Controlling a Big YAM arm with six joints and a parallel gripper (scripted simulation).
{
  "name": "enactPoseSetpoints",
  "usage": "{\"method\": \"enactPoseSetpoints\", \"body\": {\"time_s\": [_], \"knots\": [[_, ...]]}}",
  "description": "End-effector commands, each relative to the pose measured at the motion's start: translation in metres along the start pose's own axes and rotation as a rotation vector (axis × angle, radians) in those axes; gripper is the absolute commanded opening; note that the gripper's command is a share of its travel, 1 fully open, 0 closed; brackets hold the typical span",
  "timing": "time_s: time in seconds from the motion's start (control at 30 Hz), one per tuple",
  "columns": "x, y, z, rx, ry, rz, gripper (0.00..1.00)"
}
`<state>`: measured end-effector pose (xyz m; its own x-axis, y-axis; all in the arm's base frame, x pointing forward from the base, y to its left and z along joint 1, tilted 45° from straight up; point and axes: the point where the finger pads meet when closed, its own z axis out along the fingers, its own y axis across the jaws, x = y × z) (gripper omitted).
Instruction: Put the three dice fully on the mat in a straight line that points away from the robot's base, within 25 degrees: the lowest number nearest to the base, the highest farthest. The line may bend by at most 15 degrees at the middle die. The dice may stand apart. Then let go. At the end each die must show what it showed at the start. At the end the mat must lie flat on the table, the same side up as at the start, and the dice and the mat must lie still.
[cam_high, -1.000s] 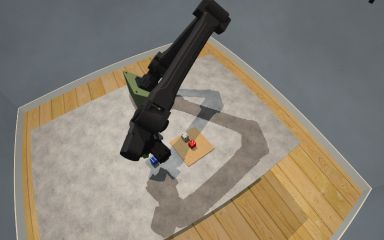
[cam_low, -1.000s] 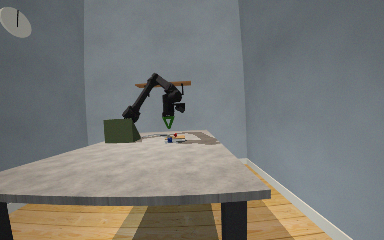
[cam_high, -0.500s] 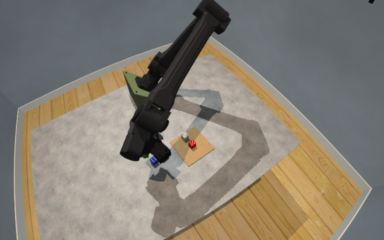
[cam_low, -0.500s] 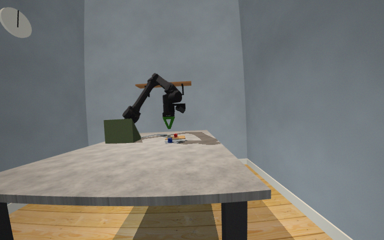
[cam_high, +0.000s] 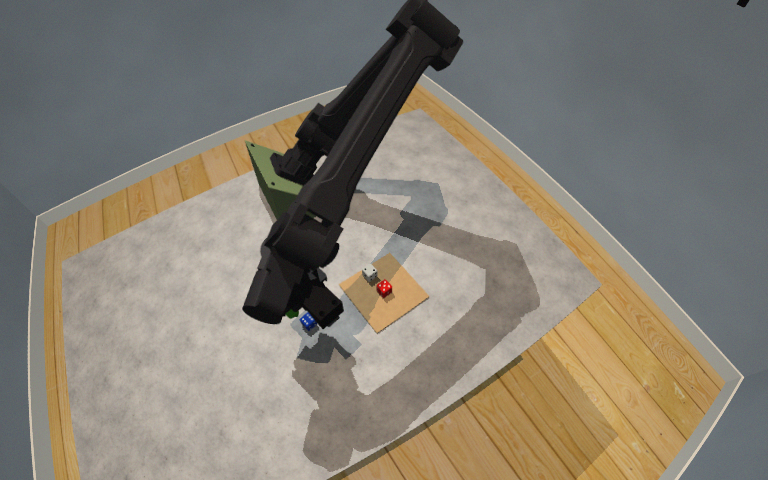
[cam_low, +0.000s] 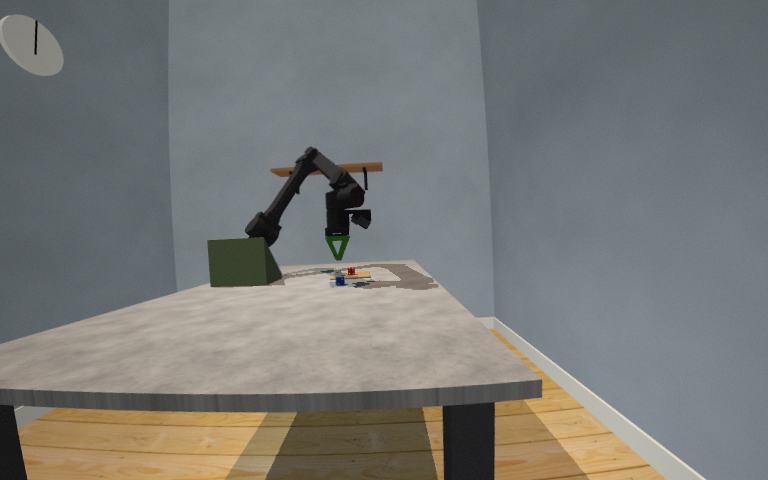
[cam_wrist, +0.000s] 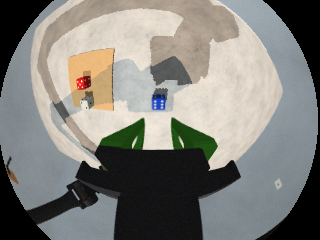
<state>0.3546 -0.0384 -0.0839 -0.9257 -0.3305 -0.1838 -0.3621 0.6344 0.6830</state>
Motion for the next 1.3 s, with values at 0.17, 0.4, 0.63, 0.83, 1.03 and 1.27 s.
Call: {"method": "enactPoseSetpoints", "body": {"time_s": [0.17, 0.4, 0.63, 0.83, 1.03, 1.27], "knots": [[-0.002, -0.004, 0.012, 0.003, -0.01, 0.012, 0.39], [-0.004, -0.002, 0.022, 0.002, -0.003, 0.002, 0.39], [-0.007, -0.004, 0.031, 0.006, -0.006, -0.001, 0.39], [-0.011, -0.005, 0.036, 0.013, -0.012, -0.008, 0.39], [-0.001, -0.01, 0.036, 0.009, -0.024, 0.024, 0.39], [-0.011, -0.007, 0.04, 0.016, -0.018, -0.004, 0.39]]}}
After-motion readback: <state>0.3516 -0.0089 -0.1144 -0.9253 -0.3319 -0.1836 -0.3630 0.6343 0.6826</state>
